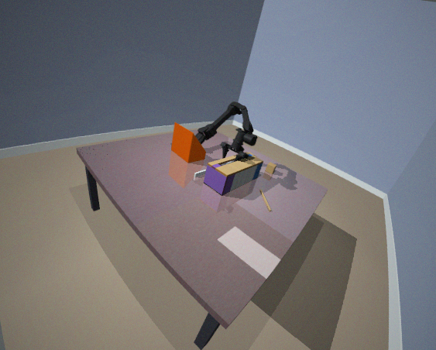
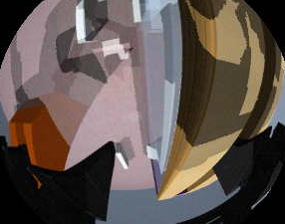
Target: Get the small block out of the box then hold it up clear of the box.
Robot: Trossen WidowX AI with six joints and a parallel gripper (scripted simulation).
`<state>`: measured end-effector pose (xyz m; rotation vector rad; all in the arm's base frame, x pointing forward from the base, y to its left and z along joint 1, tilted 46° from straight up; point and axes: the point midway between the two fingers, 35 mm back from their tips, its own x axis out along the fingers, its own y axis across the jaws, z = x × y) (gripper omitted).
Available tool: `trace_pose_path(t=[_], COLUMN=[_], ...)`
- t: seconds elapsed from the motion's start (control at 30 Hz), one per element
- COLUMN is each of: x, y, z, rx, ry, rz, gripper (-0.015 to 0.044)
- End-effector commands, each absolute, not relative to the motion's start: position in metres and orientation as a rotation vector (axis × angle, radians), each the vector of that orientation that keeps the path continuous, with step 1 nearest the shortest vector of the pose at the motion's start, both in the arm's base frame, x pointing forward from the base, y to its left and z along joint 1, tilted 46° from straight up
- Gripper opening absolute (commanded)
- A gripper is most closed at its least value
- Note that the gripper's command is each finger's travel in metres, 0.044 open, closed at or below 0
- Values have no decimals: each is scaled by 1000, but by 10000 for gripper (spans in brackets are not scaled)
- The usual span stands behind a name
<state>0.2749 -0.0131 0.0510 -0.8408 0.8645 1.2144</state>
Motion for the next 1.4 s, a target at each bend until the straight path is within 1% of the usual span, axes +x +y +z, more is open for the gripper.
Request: trace_pose_path(t=[0.0,1.37], x=[273,266], y=[-20,-99], z=[42,-37], rx=[-838,-842], ry=[868,872], rz=[1219,1217], gripper=[400,400])
